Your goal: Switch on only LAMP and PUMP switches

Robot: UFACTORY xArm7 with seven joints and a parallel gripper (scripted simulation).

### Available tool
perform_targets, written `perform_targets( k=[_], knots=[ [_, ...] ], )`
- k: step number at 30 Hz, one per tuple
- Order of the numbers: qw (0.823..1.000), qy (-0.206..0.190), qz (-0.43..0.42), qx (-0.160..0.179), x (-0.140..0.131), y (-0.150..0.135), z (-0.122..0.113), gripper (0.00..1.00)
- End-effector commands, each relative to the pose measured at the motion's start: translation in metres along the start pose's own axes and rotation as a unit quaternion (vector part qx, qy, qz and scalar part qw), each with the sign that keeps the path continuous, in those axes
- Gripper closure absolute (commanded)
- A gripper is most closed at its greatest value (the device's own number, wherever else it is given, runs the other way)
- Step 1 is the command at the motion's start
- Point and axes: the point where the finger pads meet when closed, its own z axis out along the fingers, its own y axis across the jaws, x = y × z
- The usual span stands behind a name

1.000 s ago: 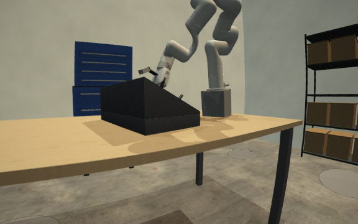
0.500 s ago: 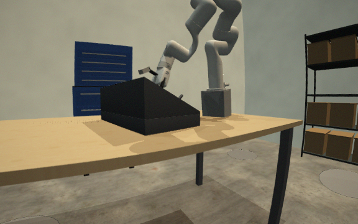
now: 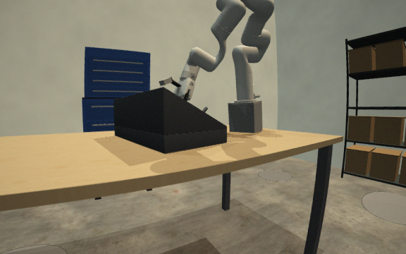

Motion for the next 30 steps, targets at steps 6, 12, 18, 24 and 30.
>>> perform_targets(
  k=[6,12,18,24,30],
  knots=[
    [1.0,0.001,0.0,0.0,0.001,0.0,-0.003,1.0],
    [1.0,0.001,0.0,0.0,0.001,0.0,-0.014,1.0],
    [1.0,0.001,0.0,0.0,0.001,0.0,-0.025,1.0],
    [1.0,0.001,0.0,0.0,0.001,0.0,-0.043,1.0],
    [1.0,0.001,0.0,0.0,0.001,0.0,-0.061,1.0]
  ],
)
